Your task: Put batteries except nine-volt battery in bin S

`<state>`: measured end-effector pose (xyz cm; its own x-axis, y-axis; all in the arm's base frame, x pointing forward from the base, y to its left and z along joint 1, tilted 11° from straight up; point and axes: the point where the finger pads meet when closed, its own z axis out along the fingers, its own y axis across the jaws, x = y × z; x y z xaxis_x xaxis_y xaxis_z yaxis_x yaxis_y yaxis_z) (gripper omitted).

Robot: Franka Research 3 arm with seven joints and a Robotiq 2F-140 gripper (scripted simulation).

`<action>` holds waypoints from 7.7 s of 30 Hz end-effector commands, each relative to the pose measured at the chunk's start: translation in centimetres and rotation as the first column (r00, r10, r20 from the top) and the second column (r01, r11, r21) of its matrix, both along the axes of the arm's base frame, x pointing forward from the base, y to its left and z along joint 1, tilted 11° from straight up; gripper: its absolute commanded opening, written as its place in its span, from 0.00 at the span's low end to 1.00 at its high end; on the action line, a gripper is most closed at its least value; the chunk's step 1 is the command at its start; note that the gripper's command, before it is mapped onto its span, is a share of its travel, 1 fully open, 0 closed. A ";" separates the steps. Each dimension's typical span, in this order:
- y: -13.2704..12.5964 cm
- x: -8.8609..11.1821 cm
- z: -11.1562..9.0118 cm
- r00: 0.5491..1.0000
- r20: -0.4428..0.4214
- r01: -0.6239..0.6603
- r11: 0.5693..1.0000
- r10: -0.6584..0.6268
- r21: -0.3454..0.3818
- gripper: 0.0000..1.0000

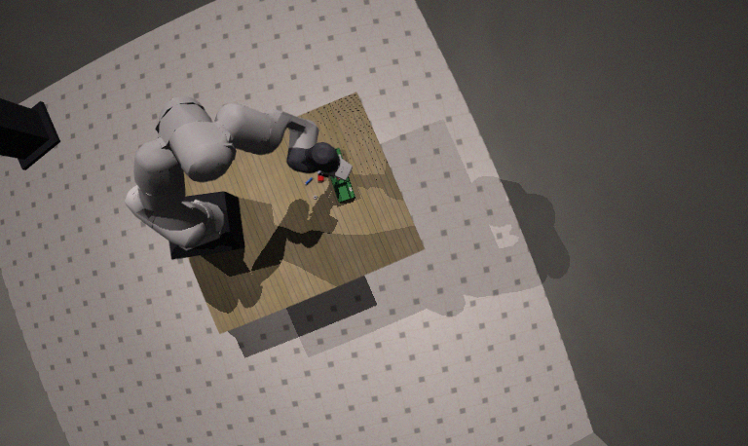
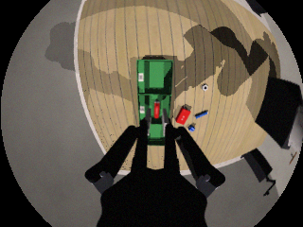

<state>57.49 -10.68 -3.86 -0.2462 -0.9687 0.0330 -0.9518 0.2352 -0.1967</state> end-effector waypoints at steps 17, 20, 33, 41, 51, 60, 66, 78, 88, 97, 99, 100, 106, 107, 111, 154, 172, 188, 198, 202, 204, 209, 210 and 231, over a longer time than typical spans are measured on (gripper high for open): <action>4.6 -10.8 -0.9 0.914 -0.011 0.405 0.909 -0.406 0.096 0.15; 5.6 -13.1 -1.1 0.887 -0.023 0.460 0.881 -0.460 0.110 0.15; 5.7 -13.4 -1.2 0.736 -0.031 0.672 0.723 -0.677 0.164 0.15; 5.7 -13.4 -1.2 0.627 -0.028 0.768 0.612 -0.778 0.191 0.15; 5.6 -13.4 -1.2 0.453 -0.031 0.874 0.438 -0.891 0.209 0.15; 5.5 -13.4 -1.2 0.453 -0.031 0.875 0.438 -0.891 0.209 0.15; 5.6 -13.5 -1.2 0.453 -0.031 0.875 0.438 -0.891 0.209 0.15; 5.7 -13.6 -1.2 0.453 -0.031 0.875 0.438 -0.891 0.209 0.15; 5.8 -13.7 -1.2 0.453 -0.031 0.875 0.438 -0.891 0.209 0.15; 5.7 -13.7 -1.2 0.453 -0.031 0.875 0.438 -0.891 0.209 0.15; 5.7 -13.7 -1.2 0.453 -0.031 0.875 0.438 -0.891 0.209 0.15; 5.7 -13.7 -1.2 0.453 -0.031 0.875 0.438 -0.891 0.209 0.15; 5.7 -13.5 -2.0 0.453 -0.031 0.875 0.438 -0.891 0.209 0.15; 5.6 -13.5 -2.4 0.453 -0.031 0.875 0.438 -0.891 0.209 0.15; 5.6 -13.3 -3.2 0.453 -0.031 0.875 0.438 -0.891 0.209 0.15; 5.3 -12.2 -8.1 0.453 -0.031 0.875 0.438 -0.891 0.209 0.03; 5.3 -12.2 -8.1 0.453 -0.031 0.875 0.438 -0.891 0.209 0.03; 5.4 -12.4 -7.1 0.453 -0.031 0.875 0.438 -0.891 0.209 0.03; 5.6 -12.9 -4.5 0.453 -0.031 0.875 0.438 -0.891 0.209 0.03; 5.7 -13.1 -3.2 0.453 -0.031 0.875 0.438 -0.891 0.209 0.03; 5.7 -13.2 -2.5 0.453 -0.031 0.875 0.438 -0.891 0.209 0.03; 5.8 -13.3 -2.2 0.453 -0.031 0.875 0.438 -0.891 0.209 0.03; 5.8 -13.3 -2.2 0.453 -0.031 0.875 0.438 -0.891 0.209 0.03; 5.4 -12.6 -2.7 0.453 -0.031 0.875 0.438 -0.891 0.209 0.03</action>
<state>44.42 -5.17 -6.53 -0.9600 -0.2282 -0.1622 -0.2101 0.9701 -0.1211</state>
